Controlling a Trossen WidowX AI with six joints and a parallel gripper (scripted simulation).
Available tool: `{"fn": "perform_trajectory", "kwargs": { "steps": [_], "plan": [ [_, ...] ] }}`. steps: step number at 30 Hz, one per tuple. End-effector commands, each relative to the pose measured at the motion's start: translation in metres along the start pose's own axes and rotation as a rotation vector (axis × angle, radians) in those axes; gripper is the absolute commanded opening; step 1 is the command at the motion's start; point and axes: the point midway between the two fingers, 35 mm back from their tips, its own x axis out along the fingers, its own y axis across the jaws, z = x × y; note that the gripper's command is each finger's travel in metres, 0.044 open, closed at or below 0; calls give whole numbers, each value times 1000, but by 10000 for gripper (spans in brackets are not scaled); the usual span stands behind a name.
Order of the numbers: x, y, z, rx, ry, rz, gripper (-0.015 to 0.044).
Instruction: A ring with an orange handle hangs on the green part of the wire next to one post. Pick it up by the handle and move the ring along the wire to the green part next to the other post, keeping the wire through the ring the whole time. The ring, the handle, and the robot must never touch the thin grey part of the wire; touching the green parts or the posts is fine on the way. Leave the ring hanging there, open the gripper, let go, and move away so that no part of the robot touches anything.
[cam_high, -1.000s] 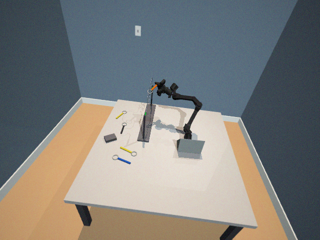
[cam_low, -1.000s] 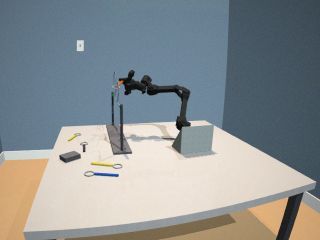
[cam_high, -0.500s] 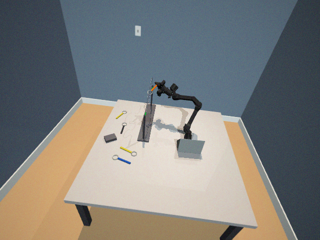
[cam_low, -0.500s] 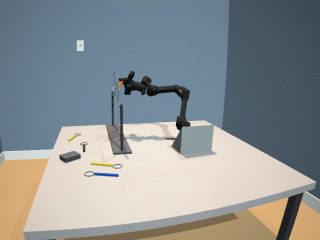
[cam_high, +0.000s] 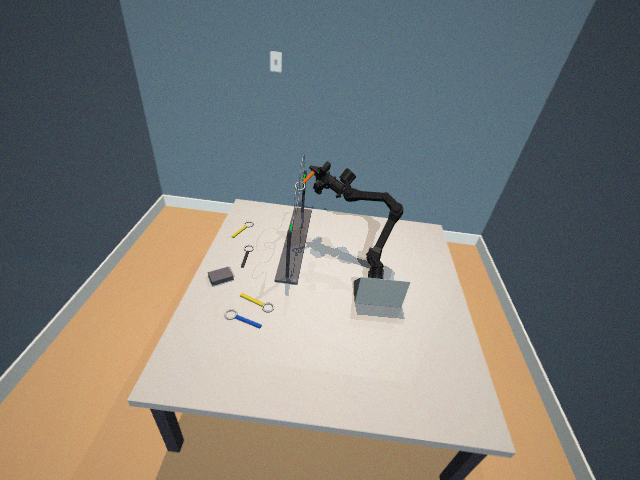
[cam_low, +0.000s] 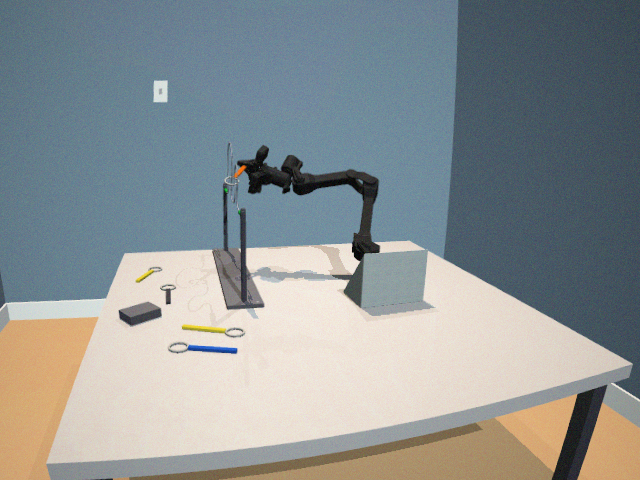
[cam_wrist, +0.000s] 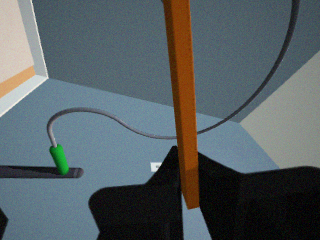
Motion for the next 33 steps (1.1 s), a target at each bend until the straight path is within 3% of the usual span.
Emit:
{"fn": "perform_trajectory", "kwargs": {
  "steps": [1,33],
  "plan": [
    [-2,11,2,49,1,27,-150],
    [-30,96,31,594,76,340,-150]
  ]
}}
